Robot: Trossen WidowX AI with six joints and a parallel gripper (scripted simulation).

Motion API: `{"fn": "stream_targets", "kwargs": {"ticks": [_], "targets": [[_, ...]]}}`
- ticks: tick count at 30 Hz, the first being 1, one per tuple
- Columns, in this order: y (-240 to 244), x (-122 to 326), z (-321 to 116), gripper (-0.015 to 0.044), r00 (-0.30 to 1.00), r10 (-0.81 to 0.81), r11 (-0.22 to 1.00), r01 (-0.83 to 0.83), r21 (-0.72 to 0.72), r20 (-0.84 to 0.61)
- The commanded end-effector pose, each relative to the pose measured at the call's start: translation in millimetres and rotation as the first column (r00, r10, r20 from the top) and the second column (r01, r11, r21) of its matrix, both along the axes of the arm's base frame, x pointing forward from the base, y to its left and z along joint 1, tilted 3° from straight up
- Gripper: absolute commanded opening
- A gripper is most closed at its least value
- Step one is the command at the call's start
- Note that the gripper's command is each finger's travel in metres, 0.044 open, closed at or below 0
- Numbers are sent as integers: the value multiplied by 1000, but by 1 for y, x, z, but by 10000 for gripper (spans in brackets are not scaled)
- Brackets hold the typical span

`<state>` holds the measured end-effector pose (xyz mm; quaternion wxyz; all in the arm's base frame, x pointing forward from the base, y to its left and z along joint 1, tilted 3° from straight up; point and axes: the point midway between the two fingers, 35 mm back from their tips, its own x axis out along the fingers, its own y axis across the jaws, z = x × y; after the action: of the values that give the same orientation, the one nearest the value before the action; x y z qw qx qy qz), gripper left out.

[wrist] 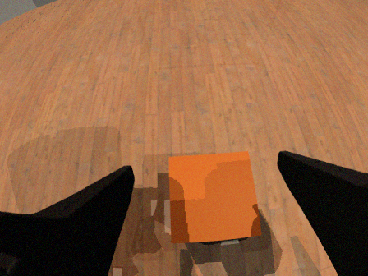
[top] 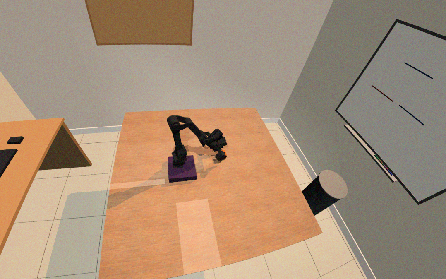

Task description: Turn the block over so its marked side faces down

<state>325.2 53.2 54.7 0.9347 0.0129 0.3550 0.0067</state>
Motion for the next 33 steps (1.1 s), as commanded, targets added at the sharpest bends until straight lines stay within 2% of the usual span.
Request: {"fn": "stream_targets", "kwargs": {"ticks": [1, 14, 21, 29, 33], "targets": [[-6, -30, 45, 440, 980, 0, 1000, 6, 26, -201], [-6, -29, 46, 440, 978, -1, 1000, 6, 26, -206], [-7, -11, 57, 440, 908, -4, 1000, 11, 15, -419], [-7, 2, 72, 440, 751, 23, 1000, -9, 24, -660], [-7, 3, 75, 440, 715, 29, 1000, -12, 29, -698]]}}
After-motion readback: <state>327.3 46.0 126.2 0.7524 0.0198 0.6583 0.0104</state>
